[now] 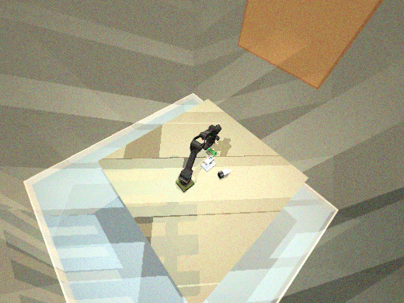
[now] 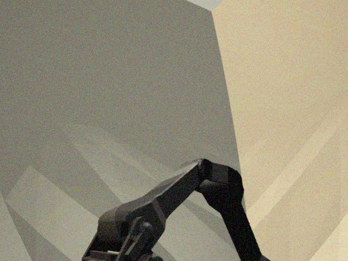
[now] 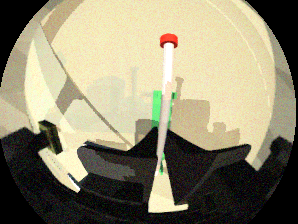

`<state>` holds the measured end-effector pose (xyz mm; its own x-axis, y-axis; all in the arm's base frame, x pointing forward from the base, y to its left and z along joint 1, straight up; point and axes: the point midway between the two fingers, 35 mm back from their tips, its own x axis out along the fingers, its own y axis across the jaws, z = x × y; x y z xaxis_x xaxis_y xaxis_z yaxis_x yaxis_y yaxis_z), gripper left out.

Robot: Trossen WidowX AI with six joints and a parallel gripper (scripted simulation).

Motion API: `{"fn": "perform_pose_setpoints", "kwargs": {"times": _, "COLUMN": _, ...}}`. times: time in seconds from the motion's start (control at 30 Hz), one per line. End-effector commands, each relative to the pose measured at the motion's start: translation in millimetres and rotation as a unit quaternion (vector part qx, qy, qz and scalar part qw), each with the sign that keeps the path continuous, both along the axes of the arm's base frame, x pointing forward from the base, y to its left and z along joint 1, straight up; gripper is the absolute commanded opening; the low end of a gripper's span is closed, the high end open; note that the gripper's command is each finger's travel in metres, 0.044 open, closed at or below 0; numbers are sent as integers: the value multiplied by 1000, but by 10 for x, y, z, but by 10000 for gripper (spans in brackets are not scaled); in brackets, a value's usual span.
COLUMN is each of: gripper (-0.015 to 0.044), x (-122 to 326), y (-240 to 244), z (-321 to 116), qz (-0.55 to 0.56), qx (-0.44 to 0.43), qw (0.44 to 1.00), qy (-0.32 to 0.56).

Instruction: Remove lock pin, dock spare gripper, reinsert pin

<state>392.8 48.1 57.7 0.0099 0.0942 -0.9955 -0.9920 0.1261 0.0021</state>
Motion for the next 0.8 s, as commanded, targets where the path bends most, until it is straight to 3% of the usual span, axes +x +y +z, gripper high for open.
{"fn": "perform_pose_setpoints", "kwargs": {"times": 0.0, "gripper": 0, "x": 14, "y": -143, "z": 48, "qz": 1, "qx": 0, "qw": 1000, "qy": -2}}
{"fn": "perform_pose_setpoints", "kwargs": {"times": 0.33, "gripper": 0, "x": 4, "y": -430, "z": 119, "qz": 2, "qx": -1, "qw": 1000, "qy": -2}}
{"fn": "perform_pose_setpoints", "kwargs": {"times": 0.77, "gripper": 0, "x": 5, "y": -435, "z": -23, "qz": 3, "qx": -1, "qw": 1000, "qy": -1}}
